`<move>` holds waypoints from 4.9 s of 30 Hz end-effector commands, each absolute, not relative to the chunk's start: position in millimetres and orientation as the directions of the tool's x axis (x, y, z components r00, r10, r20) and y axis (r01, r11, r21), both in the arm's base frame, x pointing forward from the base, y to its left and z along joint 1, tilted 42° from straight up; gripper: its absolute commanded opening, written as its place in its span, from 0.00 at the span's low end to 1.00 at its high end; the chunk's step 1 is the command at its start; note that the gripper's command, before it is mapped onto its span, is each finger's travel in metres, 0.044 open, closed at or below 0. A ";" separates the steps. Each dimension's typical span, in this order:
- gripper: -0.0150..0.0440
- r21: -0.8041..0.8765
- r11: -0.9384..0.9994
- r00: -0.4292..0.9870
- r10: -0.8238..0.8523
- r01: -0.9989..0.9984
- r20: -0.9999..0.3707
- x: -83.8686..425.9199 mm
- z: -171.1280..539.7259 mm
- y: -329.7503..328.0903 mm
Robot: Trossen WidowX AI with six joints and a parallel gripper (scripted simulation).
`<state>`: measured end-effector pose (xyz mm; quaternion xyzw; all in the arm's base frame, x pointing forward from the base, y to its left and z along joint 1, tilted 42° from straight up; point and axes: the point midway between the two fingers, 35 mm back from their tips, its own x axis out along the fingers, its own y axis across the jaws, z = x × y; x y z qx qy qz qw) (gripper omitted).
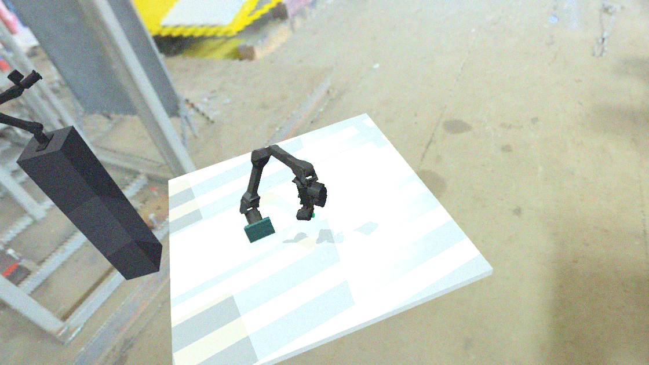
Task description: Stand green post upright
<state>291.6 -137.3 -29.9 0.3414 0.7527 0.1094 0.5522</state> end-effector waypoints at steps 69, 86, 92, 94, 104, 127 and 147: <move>0.29 0.587 0.767 -0.136 0.630 0.259 -0.764 346.7 102.5 7.0; 0.29 0.531 0.815 -0.085 0.561 0.232 -0.823 346.7 90.8 9.2; 0.29 0.512 0.829 -0.063 0.536 0.224 -0.842 346.9 87.0 9.8; 0.29 0.505 0.834 -0.056 0.528 0.222 -0.847 347.0 85.8 10.0; 0.29 0.473 0.855 -0.016 0.487 0.212 -0.873 347.7 80.2 11.0; 0.29 0.406 0.891 0.091 0.396 0.202 -0.914 350.0 69.7 12.9; 0.29 0.359 0.910 0.196 0.321 0.207 -0.927 352.3 63.7 14.4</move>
